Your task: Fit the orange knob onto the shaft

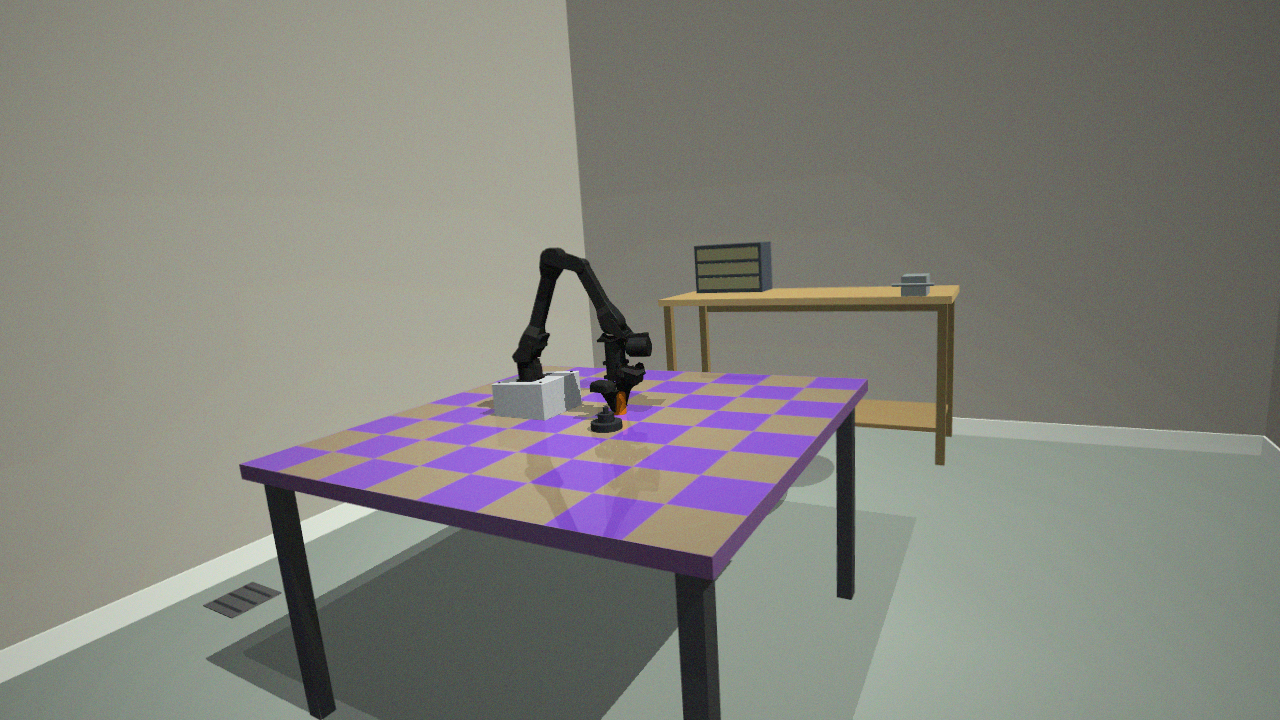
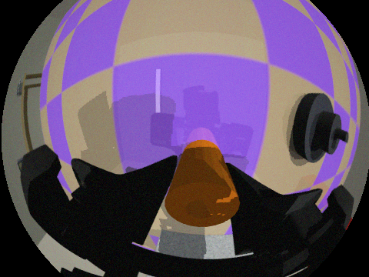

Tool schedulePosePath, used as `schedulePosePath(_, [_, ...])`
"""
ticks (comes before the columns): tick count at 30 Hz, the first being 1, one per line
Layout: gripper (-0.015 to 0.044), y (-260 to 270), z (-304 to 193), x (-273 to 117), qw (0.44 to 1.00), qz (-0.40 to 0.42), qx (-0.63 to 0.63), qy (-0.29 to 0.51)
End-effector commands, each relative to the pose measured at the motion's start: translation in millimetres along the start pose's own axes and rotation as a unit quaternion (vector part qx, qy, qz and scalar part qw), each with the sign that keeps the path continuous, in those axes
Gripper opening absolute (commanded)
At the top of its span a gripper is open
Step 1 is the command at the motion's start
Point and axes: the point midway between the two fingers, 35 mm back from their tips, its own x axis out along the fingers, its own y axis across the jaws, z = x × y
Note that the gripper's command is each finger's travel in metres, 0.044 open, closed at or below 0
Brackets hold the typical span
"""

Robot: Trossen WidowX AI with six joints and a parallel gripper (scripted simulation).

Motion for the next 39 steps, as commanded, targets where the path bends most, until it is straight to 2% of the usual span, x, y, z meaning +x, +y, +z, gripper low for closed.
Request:
schedulePosePath(1, [0.0164,-0.5,0.2,0.6,1.000,-0.002,0.002,-0.001])
schedulePosePath(5, [0.0138,-0.5,0.2,0.6,1.000,-0.002,0.002,-0.001])
schedulePosePath(10, [0.0006,-0.6,1.0,-10.4,1.000,0.005,-0.015,0.001])
schedulePosePath(11, [0.0000,0.6,2.3,-16.9,1.000,0.005,-0.016,0.001])
schedulePosePath(27, [0.0000,15.5,-1.4,-135.1,1.000,-0.001,0.000,-0.002])
schedulePosePath(39, [0.0000,2.0,8.2,-135.2,1.000,-0.001,0.003,-0.002])
